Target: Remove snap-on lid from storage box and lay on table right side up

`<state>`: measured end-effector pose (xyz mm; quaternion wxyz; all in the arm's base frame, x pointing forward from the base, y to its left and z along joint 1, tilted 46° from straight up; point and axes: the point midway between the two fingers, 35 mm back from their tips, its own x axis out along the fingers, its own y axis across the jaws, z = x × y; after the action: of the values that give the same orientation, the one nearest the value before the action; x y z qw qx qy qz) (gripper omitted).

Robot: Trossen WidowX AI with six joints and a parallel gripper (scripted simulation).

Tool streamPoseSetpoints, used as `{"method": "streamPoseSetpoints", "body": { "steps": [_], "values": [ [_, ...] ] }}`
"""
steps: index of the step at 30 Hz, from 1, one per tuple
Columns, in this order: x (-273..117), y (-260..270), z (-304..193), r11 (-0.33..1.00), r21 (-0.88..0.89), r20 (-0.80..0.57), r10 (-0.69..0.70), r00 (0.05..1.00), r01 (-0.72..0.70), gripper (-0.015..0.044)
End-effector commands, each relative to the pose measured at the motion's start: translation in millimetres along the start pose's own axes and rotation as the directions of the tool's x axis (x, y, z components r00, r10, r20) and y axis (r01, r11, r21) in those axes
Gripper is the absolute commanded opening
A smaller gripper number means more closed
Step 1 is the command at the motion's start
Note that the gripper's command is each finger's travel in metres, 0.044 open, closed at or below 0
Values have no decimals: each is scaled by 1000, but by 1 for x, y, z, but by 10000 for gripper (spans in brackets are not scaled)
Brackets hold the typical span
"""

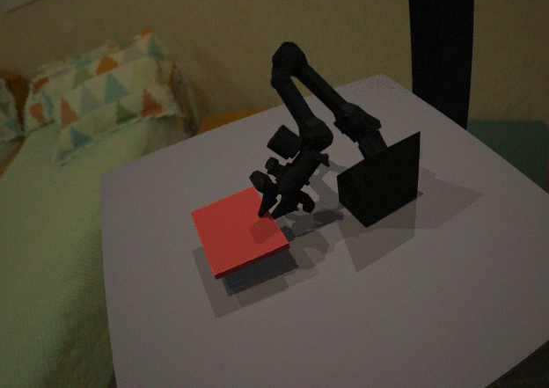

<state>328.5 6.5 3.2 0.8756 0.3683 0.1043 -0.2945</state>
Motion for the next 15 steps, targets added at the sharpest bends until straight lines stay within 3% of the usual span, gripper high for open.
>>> {"method": "streamPoseSetpoints", "body": {
  "steps": [1, 15],
  "values": [
    [-2, 3, 0, 1000, 3, 2, 7, 1000, -7, 0],
    [-5, 5, 0, 1000, 3, 2, 7, 1000, -7, 0]
  ]
}}
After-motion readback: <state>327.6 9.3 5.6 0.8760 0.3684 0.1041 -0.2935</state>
